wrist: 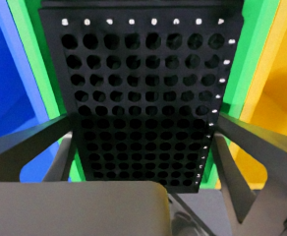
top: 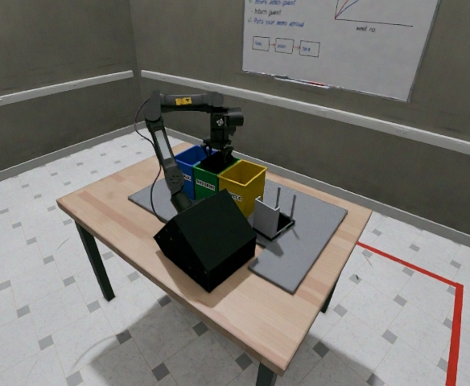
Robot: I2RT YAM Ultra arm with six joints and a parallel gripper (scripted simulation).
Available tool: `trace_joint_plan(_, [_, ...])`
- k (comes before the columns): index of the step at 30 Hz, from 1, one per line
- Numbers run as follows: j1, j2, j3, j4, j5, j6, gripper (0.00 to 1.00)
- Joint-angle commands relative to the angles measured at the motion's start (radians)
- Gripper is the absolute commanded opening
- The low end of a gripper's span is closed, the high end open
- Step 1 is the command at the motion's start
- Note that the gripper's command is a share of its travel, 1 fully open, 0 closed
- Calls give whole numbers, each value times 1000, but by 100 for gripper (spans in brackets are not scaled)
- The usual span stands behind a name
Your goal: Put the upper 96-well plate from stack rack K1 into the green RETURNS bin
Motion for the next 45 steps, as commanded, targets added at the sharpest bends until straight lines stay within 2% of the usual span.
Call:
trace_joint_plan(1, [-28, -2, 35, 10, -16, 5, 0])
trace_joint_plan(39, [-29, 7, 34, 13, -15, 0, 0])
trace_joint_plan(45, [-11, -23, -21, 34, -20, 18, 0])
